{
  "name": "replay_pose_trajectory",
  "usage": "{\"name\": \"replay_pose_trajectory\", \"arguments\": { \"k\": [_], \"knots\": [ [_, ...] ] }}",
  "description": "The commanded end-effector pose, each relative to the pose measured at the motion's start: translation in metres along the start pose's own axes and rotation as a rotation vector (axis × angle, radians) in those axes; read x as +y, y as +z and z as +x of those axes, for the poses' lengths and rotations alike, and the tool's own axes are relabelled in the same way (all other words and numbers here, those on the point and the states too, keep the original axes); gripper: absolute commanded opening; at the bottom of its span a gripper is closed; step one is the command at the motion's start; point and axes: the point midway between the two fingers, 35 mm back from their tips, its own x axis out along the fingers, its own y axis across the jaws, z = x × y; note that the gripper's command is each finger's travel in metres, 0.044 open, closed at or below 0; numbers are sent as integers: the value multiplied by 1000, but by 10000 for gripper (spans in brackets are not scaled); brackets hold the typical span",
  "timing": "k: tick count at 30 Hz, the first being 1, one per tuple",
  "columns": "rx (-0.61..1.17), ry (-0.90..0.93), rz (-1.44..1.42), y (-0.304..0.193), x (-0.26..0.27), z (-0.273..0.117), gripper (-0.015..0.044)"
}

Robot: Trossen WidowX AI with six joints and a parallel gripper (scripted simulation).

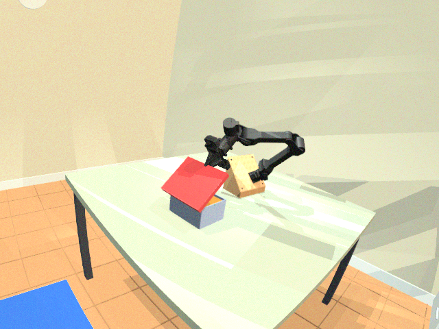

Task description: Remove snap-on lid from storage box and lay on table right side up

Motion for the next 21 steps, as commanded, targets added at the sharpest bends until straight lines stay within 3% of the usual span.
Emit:
{"name": "replay_pose_trajectory", "arguments": {
  "k": [1,21],
  "knots": [
    [2,4,-8,-1,7,-5,0],
    [2,4,-7,-8,15,-14,0]
  ]
}}
